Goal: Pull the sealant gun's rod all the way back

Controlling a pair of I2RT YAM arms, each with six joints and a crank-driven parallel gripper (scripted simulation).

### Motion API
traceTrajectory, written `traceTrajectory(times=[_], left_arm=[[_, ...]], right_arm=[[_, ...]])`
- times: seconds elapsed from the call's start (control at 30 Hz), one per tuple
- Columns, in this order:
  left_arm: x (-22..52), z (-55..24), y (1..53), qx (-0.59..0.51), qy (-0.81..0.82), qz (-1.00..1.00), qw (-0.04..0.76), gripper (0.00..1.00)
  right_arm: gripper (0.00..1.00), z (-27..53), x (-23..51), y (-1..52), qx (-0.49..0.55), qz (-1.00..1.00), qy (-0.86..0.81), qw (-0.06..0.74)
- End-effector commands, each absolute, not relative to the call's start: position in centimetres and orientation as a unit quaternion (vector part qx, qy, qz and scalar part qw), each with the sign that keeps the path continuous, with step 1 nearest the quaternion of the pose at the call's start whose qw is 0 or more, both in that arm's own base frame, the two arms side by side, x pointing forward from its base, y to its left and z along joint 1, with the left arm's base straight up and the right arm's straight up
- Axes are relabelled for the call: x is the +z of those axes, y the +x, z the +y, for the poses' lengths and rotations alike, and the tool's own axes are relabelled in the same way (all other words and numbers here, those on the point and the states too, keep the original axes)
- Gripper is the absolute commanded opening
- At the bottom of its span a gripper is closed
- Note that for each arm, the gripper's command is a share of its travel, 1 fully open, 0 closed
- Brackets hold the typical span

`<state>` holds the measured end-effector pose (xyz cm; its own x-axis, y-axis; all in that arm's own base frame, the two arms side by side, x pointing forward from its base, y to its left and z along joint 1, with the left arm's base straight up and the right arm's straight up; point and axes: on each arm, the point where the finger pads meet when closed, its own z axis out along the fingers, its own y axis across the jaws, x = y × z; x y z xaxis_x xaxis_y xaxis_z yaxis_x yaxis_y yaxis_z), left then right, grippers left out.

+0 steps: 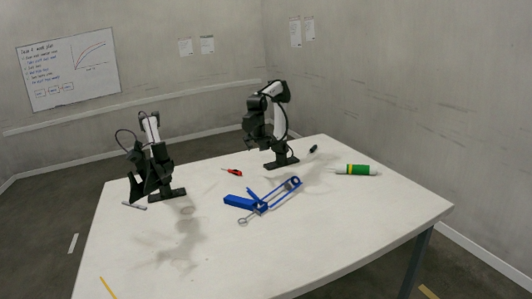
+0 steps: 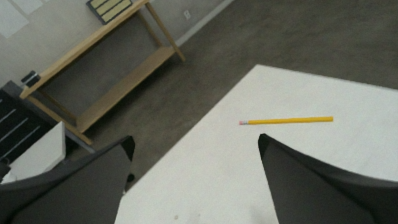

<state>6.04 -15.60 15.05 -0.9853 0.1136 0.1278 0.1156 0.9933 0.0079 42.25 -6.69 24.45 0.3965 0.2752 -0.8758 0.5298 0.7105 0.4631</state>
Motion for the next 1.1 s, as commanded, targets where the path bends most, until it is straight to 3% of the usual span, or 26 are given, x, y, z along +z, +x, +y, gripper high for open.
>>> traceTrajectory(times=[0.0, 0.57, 1.07], left_arm=[[15.2, -15.7, 6.2, -0.004, -0.058, -0.997, 0.059, 1.00], [15.2, -15.7, 6.2, -0.004, -0.058, -0.997, 0.059, 1.00], [12.7, -22.8, 20.7, 0.086, -0.209, -0.952, -0.208, 1.00]], right_arm=[[1.00, -6.7, 25.0, 42.2, -0.082, 0.538, 0.371, 0.752], [1.00, -6.7, 25.0, 42.2, -0.082, 0.538, 0.371, 0.752], [1.00, -2.8, 28.0, 40.9, -0.047, 0.663, 0.178, 0.726]])
